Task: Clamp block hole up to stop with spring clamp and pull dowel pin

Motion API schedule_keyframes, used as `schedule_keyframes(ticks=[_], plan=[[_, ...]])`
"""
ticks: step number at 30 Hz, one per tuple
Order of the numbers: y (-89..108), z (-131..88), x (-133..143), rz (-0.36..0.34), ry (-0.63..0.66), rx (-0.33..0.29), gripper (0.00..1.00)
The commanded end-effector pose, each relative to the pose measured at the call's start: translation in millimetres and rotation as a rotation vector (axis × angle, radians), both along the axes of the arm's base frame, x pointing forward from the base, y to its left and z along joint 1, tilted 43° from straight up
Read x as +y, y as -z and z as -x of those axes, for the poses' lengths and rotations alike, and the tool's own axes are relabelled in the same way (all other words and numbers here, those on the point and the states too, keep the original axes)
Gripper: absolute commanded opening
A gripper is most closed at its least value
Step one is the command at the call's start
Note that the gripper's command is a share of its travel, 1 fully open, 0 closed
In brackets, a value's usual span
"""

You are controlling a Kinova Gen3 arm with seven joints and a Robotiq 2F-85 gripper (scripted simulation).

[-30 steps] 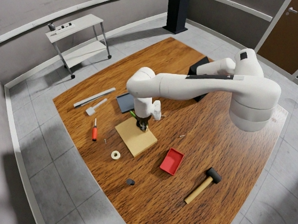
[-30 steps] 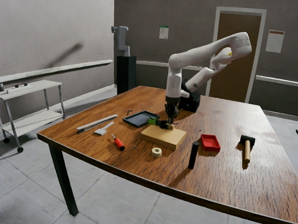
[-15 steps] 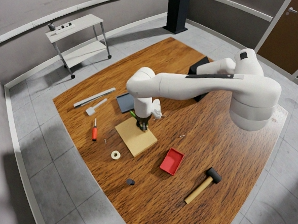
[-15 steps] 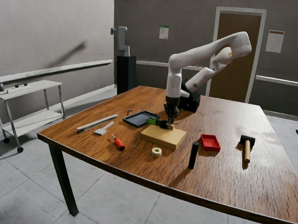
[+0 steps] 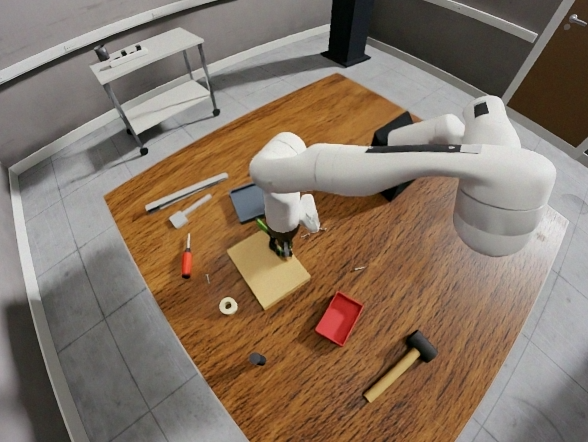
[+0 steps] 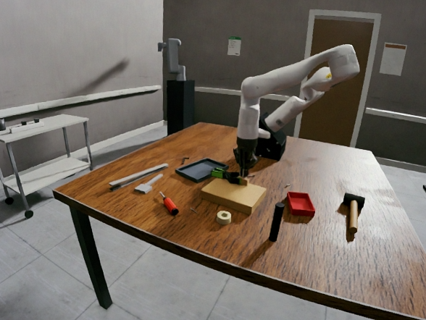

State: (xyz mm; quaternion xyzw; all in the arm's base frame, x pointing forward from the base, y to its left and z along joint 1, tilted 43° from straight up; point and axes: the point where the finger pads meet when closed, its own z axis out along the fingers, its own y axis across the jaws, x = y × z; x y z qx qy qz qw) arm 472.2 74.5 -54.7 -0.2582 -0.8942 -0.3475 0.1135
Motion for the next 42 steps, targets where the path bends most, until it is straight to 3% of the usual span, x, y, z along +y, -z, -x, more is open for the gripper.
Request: schedule_keyframes(ticks=[1,42], plan=[[-1.2,-1.0,-1.7,0.0,-0.017,-0.021,0.1],[-1.4,-1.1,-1.9,-0.005,-0.204,-0.195,0.1]])
